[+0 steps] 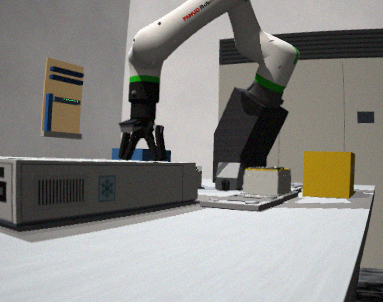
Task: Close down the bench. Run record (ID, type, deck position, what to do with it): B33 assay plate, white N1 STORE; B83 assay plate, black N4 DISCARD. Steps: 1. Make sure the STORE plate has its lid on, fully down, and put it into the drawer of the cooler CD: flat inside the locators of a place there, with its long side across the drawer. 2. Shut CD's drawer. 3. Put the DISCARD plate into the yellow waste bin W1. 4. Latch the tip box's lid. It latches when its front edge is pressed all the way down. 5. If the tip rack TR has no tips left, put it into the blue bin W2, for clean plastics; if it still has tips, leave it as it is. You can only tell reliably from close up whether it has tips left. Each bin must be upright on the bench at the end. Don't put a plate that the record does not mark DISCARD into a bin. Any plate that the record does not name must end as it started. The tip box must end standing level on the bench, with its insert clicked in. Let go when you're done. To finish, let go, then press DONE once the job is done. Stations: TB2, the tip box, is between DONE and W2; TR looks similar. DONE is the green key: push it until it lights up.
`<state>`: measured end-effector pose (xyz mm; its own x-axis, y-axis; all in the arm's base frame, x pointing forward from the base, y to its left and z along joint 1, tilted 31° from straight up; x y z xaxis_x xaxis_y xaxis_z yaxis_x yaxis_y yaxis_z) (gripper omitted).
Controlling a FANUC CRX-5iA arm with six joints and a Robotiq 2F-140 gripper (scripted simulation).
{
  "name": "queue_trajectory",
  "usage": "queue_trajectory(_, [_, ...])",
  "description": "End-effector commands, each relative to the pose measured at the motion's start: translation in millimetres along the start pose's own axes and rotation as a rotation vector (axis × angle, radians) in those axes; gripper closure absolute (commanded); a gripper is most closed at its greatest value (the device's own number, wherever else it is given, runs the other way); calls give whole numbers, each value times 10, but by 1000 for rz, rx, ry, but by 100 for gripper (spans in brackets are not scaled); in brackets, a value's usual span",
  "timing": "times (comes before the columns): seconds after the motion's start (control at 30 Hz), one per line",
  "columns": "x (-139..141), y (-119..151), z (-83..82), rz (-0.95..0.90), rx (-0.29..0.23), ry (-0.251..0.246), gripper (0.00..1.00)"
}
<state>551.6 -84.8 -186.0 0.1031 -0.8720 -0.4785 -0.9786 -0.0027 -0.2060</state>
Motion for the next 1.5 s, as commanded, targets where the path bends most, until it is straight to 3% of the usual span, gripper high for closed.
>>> queue_trajectory(0.0, [5, -7, -10, 0, 2, 1, 31])
queue_trajectory(0.83, [5, -7, -26, 0, 1, 1, 41])
queue_trajectory(0.87, [5, -7, -26, 0, 1, 1, 90])
queue_trajectory(1.47, [5, -7, -37, 0, 1, 1, 90])
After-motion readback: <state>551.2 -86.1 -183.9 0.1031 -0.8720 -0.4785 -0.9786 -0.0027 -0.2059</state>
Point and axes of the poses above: the point where the finger pads meet when closed, its own z axis out along the fingers, its own x axis across the jaws, y = z × x, the point moved 8 cm from there along -z, back along the fingers, and after that the axes turned 4 degrees about -z, right-handed, at the moved point
